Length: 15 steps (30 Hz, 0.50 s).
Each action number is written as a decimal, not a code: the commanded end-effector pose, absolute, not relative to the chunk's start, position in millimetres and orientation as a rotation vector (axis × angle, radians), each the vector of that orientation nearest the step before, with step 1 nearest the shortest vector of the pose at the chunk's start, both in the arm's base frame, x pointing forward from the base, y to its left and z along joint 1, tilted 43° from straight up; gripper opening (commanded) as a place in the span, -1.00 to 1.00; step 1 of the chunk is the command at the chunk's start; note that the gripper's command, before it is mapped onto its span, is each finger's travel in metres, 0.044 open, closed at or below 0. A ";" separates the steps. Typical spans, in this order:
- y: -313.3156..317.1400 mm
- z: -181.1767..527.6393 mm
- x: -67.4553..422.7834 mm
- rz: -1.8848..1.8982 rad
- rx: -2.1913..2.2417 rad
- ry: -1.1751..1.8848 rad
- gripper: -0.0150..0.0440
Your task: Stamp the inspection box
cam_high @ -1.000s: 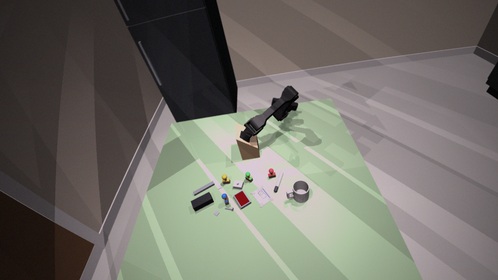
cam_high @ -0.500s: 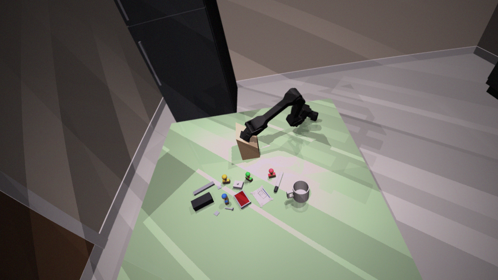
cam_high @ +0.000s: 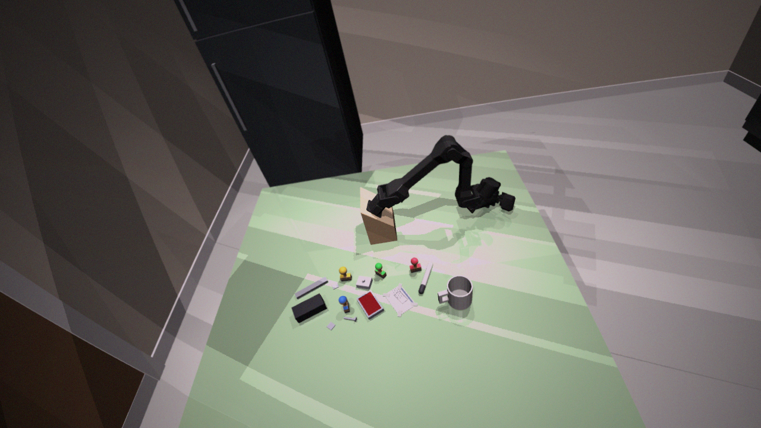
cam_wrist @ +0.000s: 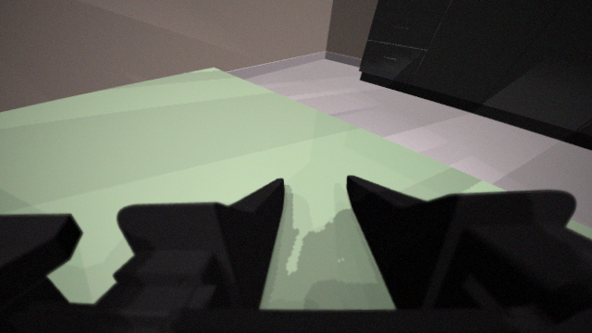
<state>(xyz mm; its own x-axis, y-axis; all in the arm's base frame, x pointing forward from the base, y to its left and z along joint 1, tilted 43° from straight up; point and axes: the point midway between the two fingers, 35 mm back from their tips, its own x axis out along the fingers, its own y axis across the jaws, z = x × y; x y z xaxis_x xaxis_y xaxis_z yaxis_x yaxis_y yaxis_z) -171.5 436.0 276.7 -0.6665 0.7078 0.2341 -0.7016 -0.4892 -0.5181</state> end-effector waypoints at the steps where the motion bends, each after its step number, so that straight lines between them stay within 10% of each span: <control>1: 449.5 285.9 -112.5 2.054 -0.083 -0.744 0.23; 15: 455.7 270.2 77.9 1.698 -0.327 -0.519 0.23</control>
